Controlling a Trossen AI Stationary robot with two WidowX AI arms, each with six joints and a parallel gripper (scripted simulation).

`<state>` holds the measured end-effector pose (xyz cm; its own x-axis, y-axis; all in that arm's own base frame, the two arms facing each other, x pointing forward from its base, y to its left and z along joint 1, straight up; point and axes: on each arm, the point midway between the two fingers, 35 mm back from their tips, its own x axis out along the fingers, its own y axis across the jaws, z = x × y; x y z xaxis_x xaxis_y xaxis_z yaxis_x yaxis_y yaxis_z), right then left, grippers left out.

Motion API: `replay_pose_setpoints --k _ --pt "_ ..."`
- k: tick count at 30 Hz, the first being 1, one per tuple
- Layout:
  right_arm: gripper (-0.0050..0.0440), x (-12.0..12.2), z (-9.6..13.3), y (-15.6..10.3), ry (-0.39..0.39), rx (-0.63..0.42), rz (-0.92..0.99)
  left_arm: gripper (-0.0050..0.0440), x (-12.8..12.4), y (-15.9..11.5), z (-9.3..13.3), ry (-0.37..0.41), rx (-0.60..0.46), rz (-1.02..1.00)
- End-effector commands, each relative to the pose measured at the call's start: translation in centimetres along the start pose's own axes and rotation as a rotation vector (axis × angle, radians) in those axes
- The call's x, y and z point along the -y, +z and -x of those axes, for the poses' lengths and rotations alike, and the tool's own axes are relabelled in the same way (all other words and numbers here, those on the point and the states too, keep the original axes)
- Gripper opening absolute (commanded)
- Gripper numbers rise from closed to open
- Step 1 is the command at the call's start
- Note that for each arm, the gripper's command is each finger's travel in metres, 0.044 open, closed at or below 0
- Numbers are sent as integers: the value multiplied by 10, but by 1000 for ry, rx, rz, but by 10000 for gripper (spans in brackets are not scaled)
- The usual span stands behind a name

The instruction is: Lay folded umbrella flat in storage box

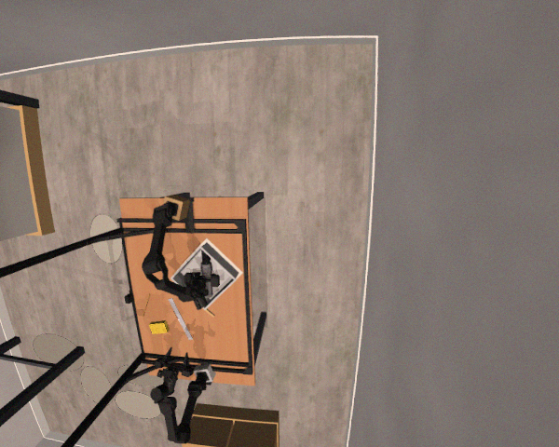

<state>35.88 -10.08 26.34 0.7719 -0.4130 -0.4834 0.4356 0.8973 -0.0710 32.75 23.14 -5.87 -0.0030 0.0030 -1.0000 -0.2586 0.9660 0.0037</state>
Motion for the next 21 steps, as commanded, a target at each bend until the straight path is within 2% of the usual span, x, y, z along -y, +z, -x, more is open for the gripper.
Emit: replay_pose_setpoints --k 1,4,6,8,13,15,21 --pt "400 0 0 0 2 -1 -4 400 0 0 3 -4 2 -4" --pt "400 0 0 0 2 -1 -4 400 0 1 46 -4 2 -1" --pt "400 0 0 0 2 -1 -4 400 0 1 46 -4 2 -1" --pt "400 0 0 0 2 -1 -4 400 0 0 60 -4 2 0" --pt "400 0 0 0 2 -1 -4 400 1 -1 61 -4 3 0" --pt "400 0 0 0 2 -1 -4 400 5 -13 69 -6 10 -3" --pt "400 0 0 0 2 -1 -4 400 30 -72 98 -16 45 -18"
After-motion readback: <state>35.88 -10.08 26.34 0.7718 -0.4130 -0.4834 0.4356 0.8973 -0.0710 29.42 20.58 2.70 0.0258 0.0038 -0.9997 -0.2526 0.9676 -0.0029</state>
